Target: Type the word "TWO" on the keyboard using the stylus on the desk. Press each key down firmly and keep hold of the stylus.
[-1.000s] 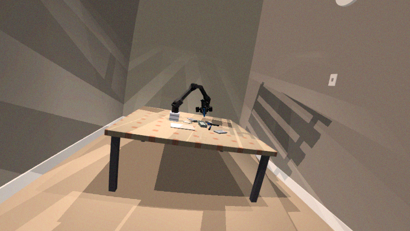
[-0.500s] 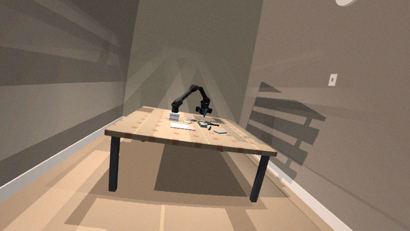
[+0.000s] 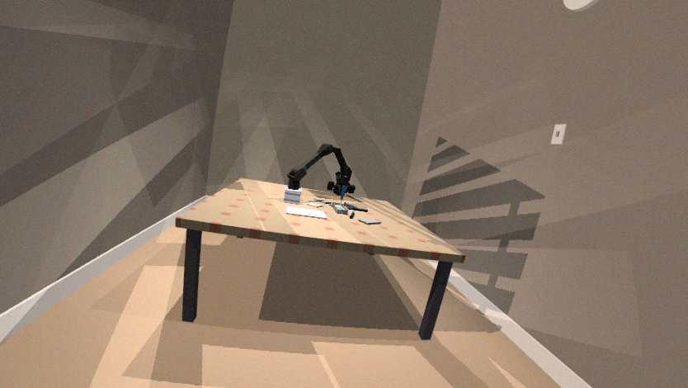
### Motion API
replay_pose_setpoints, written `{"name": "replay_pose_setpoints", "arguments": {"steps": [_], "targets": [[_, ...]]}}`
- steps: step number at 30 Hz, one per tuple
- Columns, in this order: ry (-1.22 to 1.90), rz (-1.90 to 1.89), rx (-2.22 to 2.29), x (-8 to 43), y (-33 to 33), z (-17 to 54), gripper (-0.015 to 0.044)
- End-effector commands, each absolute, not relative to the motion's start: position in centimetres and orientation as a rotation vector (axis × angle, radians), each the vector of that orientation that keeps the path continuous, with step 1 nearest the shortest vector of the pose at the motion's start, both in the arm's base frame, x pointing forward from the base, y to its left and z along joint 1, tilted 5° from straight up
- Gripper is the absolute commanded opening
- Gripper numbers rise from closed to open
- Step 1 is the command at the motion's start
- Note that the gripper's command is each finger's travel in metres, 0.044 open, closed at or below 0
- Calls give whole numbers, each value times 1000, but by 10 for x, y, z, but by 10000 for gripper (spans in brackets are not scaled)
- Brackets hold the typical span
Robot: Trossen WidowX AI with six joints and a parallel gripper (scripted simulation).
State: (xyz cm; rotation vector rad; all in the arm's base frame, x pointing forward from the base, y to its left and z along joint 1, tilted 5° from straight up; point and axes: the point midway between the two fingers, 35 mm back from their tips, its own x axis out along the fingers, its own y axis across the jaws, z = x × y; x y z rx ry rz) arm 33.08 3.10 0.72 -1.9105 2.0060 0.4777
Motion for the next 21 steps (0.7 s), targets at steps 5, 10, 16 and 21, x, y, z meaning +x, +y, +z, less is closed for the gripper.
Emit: {"name": "replay_pose_setpoints", "arguments": {"steps": [5, 10, 16, 21], "targets": [[2003, 480, -1916, 335, 32, 7, 81], [2003, 480, -1916, 334, 32, 4, 81], [2003, 480, -1916, 334, 32, 3, 81], [2003, 480, -1916, 334, 32, 3, 81]]}}
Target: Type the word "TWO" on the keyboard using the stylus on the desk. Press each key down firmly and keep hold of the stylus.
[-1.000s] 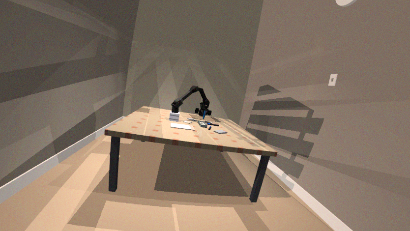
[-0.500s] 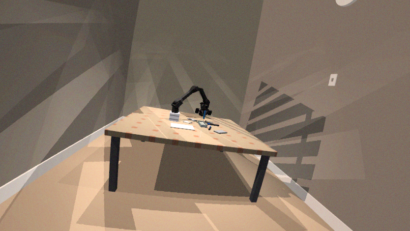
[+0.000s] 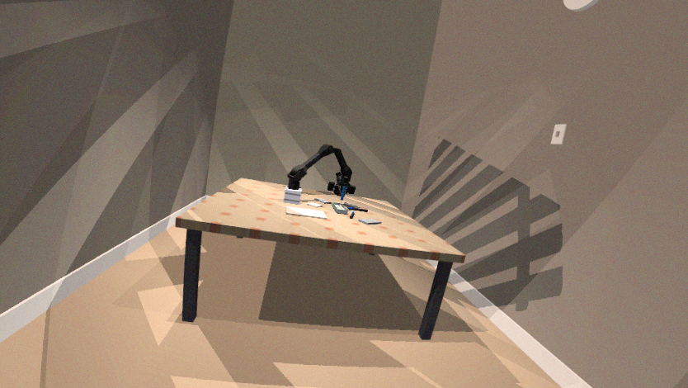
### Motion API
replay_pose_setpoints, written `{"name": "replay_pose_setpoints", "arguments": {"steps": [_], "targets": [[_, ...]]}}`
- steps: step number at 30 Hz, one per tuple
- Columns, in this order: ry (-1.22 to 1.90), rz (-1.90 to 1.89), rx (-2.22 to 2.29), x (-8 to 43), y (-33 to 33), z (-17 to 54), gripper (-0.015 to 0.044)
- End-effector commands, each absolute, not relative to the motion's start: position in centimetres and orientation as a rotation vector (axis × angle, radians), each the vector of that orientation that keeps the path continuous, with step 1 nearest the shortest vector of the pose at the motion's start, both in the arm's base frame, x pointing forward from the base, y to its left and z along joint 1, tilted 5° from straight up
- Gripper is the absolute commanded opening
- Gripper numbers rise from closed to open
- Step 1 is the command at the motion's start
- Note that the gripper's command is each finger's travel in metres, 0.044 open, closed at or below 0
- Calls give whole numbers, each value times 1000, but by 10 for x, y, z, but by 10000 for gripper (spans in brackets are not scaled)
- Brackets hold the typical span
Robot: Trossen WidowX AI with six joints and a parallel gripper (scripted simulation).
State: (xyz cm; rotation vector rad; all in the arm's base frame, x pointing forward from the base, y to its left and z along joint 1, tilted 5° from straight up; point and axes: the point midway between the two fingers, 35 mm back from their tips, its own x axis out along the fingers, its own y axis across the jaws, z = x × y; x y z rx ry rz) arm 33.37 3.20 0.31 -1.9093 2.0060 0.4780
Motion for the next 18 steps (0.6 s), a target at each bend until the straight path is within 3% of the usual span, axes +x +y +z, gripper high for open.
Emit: {"name": "replay_pose_setpoints", "arguments": {"steps": [1, 18], "targets": [[2004, 480, -1916, 334, 32, 3, 81], [2004, 480, -1916, 333, 31, -6, 81]]}}
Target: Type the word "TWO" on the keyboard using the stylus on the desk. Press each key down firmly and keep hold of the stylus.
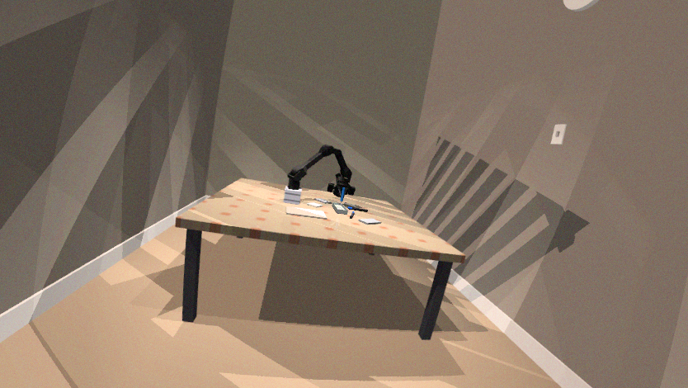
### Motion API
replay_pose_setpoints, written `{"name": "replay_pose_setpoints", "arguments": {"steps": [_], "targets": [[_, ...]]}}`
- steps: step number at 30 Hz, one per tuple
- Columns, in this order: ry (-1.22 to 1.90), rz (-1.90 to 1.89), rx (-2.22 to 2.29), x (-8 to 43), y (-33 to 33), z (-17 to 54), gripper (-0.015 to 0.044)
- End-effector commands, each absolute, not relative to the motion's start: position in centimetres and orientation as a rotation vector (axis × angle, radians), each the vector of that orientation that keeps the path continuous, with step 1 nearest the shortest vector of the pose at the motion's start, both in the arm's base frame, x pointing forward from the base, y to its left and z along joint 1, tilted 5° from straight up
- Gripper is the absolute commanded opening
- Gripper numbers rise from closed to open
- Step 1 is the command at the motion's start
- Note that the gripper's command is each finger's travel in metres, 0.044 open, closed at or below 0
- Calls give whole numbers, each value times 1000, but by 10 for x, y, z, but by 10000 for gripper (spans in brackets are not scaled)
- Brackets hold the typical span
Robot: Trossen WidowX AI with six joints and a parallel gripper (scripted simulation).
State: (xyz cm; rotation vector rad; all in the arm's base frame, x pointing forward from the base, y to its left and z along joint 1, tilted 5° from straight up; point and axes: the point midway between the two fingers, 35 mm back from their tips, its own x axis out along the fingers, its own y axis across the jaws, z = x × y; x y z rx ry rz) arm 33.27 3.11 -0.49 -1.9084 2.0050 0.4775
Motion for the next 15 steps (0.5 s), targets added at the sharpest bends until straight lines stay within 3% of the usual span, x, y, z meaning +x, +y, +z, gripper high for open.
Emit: {"name": "replay_pose_setpoints", "arguments": {"steps": [1, 15], "targets": [[2004, 480, -1916, 333, 31, -7, 81], [2004, 480, -1916, 333, 30, -13, 81]]}}
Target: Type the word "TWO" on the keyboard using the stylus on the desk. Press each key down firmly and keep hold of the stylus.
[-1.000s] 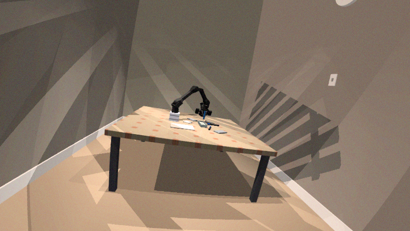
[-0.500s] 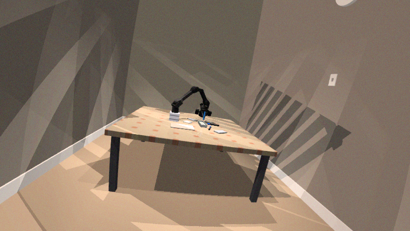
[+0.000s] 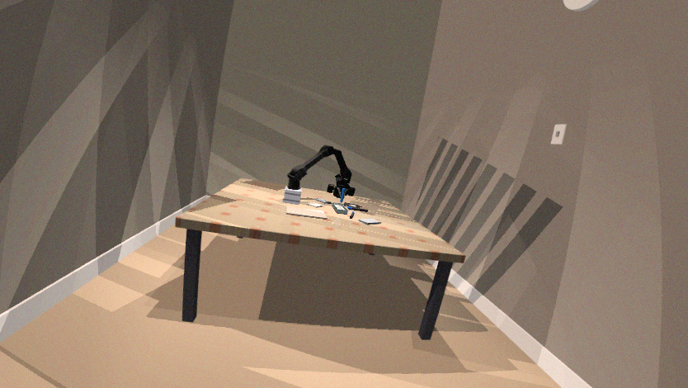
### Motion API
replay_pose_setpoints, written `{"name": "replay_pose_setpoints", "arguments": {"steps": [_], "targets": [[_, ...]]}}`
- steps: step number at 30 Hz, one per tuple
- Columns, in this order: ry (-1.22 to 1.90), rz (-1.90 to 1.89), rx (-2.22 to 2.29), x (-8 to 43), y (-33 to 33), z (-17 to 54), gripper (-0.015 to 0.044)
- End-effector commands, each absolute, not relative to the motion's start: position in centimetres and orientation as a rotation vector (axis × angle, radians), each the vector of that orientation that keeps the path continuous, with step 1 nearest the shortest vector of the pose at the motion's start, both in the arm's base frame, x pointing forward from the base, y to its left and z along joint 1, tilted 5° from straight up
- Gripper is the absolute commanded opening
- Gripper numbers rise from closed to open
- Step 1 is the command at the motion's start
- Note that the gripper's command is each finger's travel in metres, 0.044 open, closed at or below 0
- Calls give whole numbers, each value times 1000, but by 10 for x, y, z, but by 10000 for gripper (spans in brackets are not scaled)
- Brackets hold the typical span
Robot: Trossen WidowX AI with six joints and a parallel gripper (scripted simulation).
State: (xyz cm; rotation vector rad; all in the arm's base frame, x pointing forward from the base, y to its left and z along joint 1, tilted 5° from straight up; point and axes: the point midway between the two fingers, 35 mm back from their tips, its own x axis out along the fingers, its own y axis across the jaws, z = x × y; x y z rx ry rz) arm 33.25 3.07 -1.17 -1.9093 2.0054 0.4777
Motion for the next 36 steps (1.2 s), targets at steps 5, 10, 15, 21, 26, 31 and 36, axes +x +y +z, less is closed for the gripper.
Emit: {"name": "replay_pose_setpoints", "arguments": {"steps": [5, 10, 15, 21, 26, 31, 36], "targets": [[2004, 480, -1916, 333, 30, -13, 81], [2004, 480, -1916, 333, 30, -13, 81], [2004, 480, -1916, 333, 31, 2, 81], [2004, 480, -1916, 332, 32, 27, 81], [2005, 479, -1915, 332, 31, 21, 64], [2005, 479, -1915, 332, 31, 21, 31], [2006, 481, -1915, 326, 29, 22, 0]]}}
